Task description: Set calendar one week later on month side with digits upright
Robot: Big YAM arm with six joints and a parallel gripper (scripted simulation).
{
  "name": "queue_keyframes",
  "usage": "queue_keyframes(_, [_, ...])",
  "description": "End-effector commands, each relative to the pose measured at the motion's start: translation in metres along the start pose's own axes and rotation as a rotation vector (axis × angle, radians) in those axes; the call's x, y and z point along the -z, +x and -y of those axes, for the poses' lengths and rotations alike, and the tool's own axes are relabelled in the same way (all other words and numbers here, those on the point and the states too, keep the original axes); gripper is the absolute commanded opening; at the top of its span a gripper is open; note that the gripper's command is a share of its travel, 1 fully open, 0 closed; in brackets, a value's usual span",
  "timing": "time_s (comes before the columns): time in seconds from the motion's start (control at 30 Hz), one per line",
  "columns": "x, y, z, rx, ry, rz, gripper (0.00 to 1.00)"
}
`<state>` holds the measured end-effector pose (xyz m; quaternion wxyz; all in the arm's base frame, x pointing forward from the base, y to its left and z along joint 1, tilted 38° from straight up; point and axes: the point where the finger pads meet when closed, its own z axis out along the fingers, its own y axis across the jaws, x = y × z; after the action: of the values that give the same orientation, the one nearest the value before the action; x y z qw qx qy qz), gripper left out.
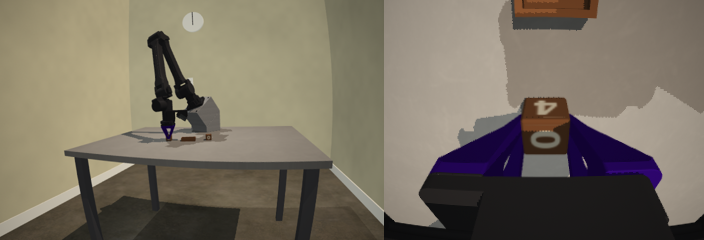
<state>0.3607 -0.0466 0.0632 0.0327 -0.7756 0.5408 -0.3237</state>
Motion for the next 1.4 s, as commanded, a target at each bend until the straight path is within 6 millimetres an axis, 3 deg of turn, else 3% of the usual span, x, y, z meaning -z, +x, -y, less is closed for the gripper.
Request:
queue_keyframes(0.0, [0.018,0.003,0.012,-0.009,0.034,-0.006,0.26])
queue_keyframes(0.4, [0.105,0.009,0.022,-0.021,0.057,-0.011,0.26])
queue_keyframes(0.83, [0.107,0.011,0.021,-0.03,0.045,-0.013,0.26])
queue_keyframes(0.9, [0.106,0.002,0.02,-0.013,0.036,-0.003,0.26])
queue_keyframes(0.97, [0.1,-0.021,0.009,-0.004,0.004,0.01,0.26])
queue_keyframes(1.03, [0.1,-0.021,0.009,-0.004,0.004,0.01,0.26])
queue_keyframes(1.2, [0.106,-0.085,0.003,0.002,-0.005,0.005,0.26])
queue_keyframes(1.27, [0.107,-0.093,0.002,0.003,-0.001,0.002,0.26])
queue_keyframes(1.3, [0.112,-0.091,0.013,-0.009,0.018,0.004,0.26])
queue_keyframes(1.37, [0.11,-0.085,0.014,-0.027,0.011,-0.005,0.26])
